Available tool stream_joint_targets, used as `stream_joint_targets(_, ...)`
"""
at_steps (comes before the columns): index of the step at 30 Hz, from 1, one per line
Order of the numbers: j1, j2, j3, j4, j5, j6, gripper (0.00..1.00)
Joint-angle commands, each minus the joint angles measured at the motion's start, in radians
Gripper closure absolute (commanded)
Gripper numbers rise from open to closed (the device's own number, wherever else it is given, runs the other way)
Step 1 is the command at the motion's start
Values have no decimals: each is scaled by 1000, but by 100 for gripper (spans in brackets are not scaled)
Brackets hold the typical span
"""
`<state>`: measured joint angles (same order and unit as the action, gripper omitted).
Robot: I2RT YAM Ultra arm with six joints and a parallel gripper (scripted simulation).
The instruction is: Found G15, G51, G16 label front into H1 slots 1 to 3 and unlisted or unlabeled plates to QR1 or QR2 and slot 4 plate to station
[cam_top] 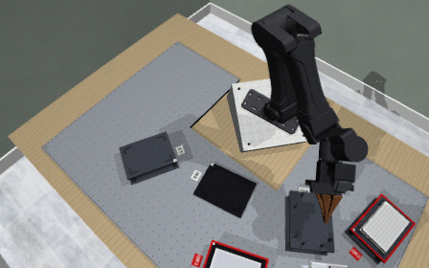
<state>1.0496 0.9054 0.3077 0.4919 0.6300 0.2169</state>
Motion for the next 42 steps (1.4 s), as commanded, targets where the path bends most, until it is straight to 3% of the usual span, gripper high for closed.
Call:
stream_joint_targets(1,3,-19,14,-88,10,1,100)
stream_joint_targets(13,38,-141,101,-301,45,9,100)
stream_joint_targets(42,38,-141,101,-301,45,9,100)
